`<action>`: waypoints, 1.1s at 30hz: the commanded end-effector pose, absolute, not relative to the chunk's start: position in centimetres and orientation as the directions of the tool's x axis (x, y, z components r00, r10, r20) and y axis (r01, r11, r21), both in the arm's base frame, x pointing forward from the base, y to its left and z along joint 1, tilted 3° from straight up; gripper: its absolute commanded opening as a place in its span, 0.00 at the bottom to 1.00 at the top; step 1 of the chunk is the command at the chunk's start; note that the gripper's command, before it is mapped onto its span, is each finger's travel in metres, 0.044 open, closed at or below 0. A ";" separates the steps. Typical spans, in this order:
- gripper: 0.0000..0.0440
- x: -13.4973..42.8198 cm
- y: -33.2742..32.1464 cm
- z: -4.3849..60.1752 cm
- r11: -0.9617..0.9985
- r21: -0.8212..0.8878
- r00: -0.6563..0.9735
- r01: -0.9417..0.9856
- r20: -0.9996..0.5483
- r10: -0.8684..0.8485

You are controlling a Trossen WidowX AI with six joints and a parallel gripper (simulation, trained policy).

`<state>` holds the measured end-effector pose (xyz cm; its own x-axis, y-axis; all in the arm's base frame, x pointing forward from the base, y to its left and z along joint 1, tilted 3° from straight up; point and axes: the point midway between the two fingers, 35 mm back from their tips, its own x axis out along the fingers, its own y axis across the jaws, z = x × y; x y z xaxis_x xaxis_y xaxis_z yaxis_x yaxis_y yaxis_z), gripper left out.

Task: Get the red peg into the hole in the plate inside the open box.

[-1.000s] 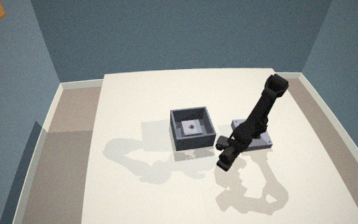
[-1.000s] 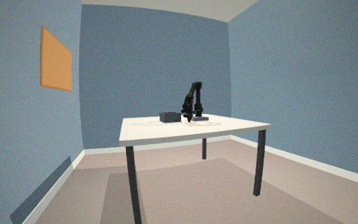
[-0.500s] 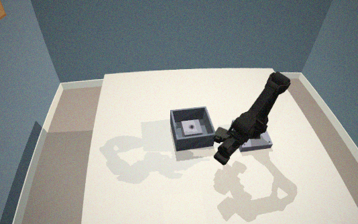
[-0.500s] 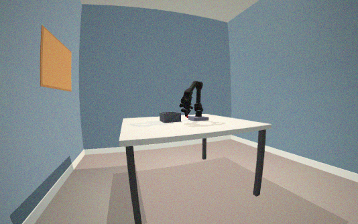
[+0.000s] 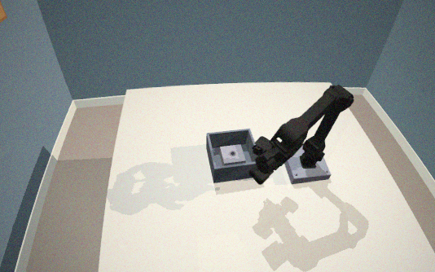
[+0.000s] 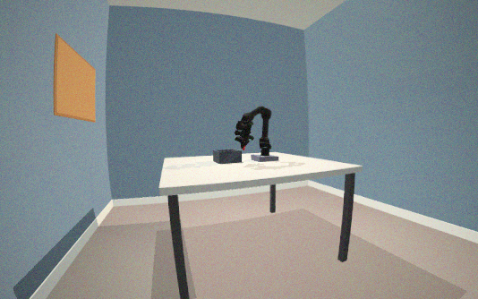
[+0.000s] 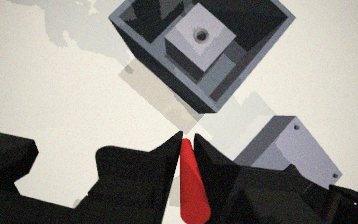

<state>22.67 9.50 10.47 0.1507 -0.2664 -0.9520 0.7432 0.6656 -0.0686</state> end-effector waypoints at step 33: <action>0.00 32.8 -3.1 9.2 0.565 -0.032 0.169 0.824 -0.939 -0.299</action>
<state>32.11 -2.45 9.79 0.1701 -0.3123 -0.9346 0.8362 0.5475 -0.0308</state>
